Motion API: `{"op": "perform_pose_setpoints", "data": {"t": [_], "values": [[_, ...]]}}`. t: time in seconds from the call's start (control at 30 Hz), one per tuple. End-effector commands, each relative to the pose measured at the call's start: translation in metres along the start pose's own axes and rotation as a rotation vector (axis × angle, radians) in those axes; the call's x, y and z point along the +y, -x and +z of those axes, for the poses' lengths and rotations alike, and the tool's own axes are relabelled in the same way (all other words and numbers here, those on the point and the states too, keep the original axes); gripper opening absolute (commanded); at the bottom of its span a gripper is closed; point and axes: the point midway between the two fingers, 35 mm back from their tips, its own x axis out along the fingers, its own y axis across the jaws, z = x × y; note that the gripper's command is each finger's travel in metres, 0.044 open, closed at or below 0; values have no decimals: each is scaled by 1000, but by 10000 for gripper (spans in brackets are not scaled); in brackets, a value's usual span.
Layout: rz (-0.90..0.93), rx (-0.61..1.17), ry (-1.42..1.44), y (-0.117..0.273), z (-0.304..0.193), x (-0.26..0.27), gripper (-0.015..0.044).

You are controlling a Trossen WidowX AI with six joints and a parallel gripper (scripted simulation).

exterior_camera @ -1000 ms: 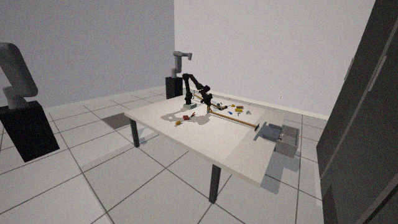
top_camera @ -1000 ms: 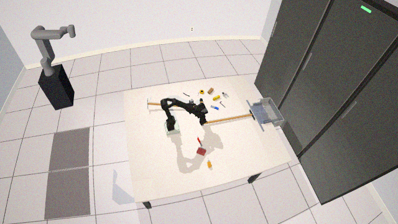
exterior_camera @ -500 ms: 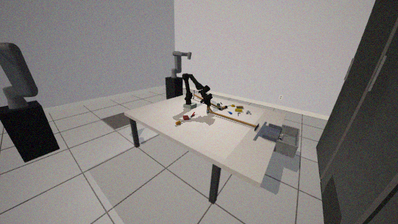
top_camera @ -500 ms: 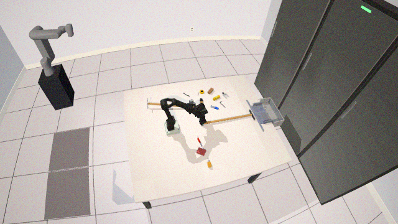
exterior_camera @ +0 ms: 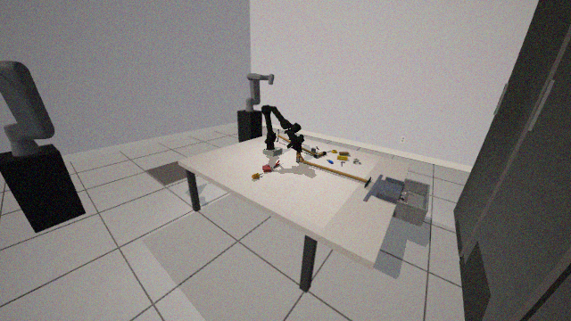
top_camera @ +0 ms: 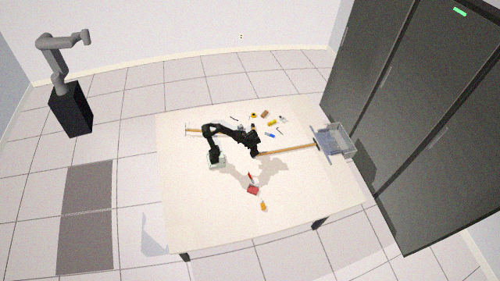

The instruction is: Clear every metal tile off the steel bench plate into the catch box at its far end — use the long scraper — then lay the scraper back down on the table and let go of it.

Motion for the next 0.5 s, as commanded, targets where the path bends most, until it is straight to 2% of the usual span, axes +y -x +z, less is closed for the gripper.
{"op": "perform_pose_setpoints", "data": {"t": [0.0,0.47], "values": [[0,0,0,0,0,0,79],[0,0,0,2,1,0,440]]}}
